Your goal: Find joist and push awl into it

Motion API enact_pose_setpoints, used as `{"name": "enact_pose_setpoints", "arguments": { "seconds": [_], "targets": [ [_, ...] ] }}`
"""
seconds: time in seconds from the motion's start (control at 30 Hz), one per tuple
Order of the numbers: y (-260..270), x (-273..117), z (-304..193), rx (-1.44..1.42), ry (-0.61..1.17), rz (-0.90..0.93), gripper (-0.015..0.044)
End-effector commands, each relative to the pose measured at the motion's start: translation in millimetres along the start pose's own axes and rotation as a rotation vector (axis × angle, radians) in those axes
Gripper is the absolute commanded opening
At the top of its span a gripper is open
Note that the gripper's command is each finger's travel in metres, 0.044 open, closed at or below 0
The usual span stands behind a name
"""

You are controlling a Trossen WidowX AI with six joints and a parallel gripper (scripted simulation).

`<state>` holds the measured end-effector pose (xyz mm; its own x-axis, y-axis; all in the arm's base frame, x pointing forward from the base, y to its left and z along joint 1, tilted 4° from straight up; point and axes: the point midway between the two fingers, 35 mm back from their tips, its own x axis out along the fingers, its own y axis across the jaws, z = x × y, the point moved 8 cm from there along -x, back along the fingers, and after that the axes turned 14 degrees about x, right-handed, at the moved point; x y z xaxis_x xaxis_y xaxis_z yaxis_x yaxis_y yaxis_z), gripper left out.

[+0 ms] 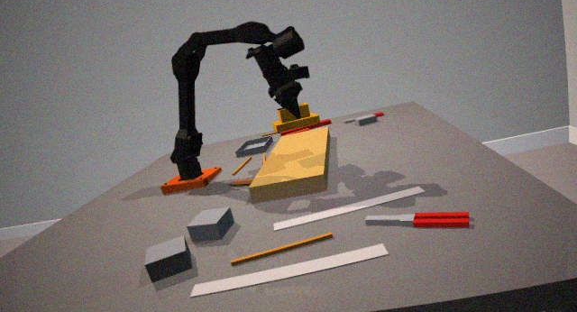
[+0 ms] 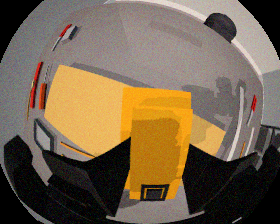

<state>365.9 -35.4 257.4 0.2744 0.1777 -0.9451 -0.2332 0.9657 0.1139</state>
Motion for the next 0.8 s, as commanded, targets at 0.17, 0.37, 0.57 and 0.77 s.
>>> {"name": "enact_pose_setpoints", "arguments": {
  "seconds": [0.17, 0.37, 0.57, 0.77],
  "targets": [
    [61, 4, 6, -0.147, -0.004, 0.032, 0.0],
    [98, 9, 4, -0.24, 0.002, 0.058, 0.0],
    [134, 12, -1, -0.332, 0.008, 0.084, 0.0],
    [169, 14, -10, -0.424, 0.014, 0.111, 0.0]
  ]
}}
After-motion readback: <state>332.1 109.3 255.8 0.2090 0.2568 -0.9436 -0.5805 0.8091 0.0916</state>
